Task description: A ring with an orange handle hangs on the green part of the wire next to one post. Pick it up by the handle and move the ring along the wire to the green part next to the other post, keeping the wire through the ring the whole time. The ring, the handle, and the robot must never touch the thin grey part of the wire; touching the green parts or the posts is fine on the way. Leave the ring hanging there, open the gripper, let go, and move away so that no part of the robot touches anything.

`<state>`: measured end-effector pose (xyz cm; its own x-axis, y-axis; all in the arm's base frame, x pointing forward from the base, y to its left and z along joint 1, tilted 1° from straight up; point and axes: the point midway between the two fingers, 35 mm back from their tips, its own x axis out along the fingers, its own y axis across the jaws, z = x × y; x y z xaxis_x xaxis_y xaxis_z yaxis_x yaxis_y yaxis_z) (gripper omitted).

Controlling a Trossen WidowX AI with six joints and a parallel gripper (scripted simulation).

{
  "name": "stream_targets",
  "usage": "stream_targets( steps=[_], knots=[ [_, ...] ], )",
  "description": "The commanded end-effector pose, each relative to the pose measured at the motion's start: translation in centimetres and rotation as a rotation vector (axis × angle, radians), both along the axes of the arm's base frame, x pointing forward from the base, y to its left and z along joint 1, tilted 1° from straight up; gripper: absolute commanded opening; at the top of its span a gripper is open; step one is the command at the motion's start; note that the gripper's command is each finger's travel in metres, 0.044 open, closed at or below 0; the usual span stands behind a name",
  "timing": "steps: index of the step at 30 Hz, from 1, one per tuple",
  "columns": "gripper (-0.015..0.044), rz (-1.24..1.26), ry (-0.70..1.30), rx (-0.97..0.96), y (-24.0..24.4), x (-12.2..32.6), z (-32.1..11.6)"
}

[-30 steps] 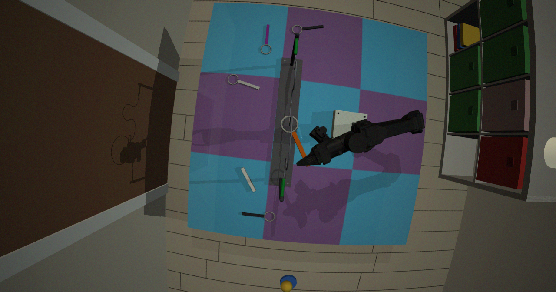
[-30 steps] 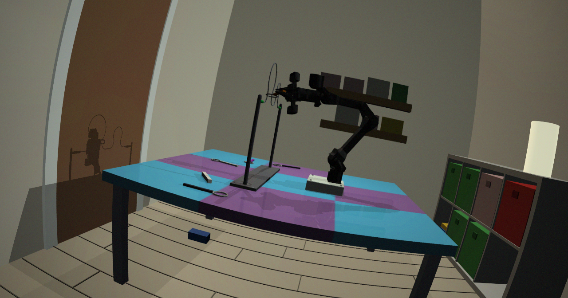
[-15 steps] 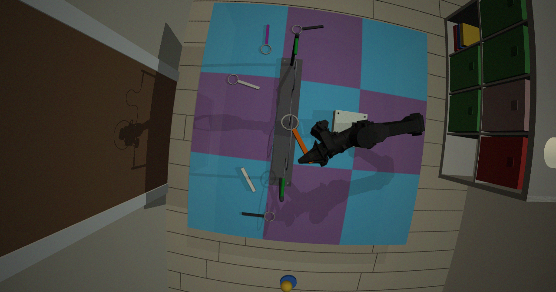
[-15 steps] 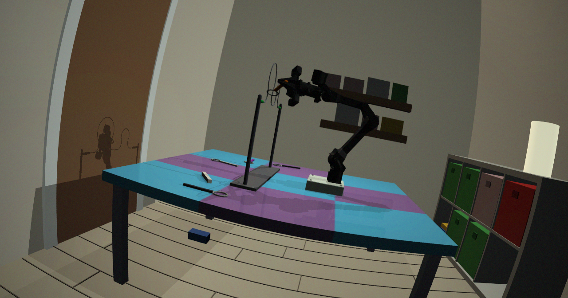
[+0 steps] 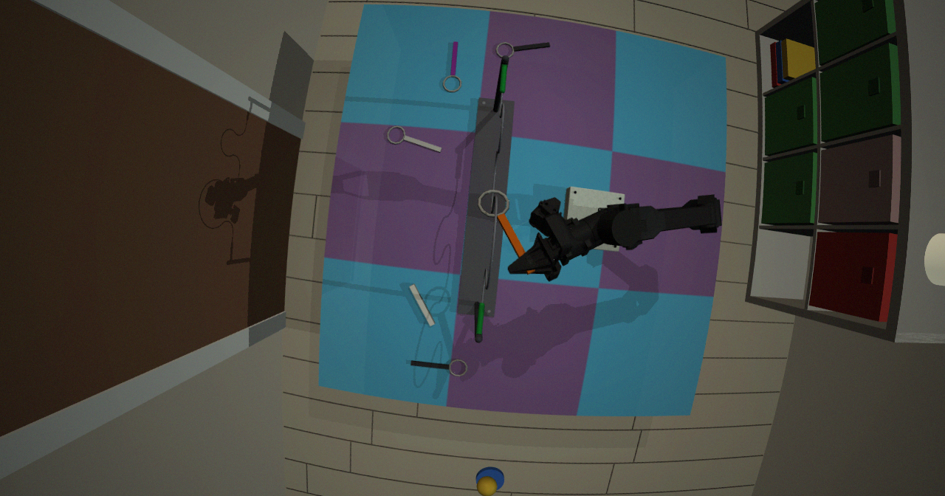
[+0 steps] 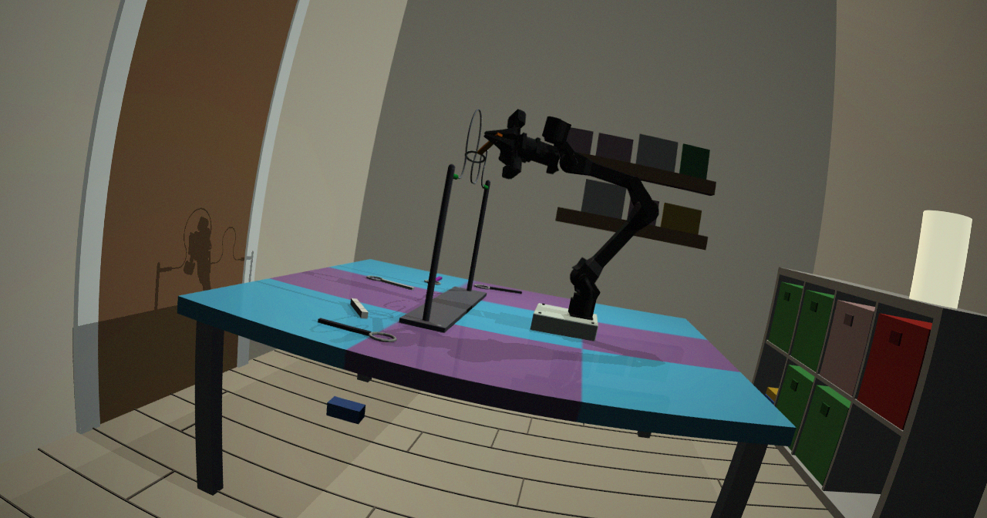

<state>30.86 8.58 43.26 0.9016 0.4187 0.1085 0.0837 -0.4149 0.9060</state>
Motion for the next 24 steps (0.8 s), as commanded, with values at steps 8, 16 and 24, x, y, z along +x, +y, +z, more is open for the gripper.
stream_targets(
  steps=[8,16,24],
  knots=[
    [-0.015,0.004,-0.001,-0.093,0.01,-0.07,0.28],
    [-0.015,0.005,0.006,-0.186,0.09,-0.06,0.06],
    [-0.015,0.006,0.013,-0.285,0.18,-0.06,-0.22]
  ],
)
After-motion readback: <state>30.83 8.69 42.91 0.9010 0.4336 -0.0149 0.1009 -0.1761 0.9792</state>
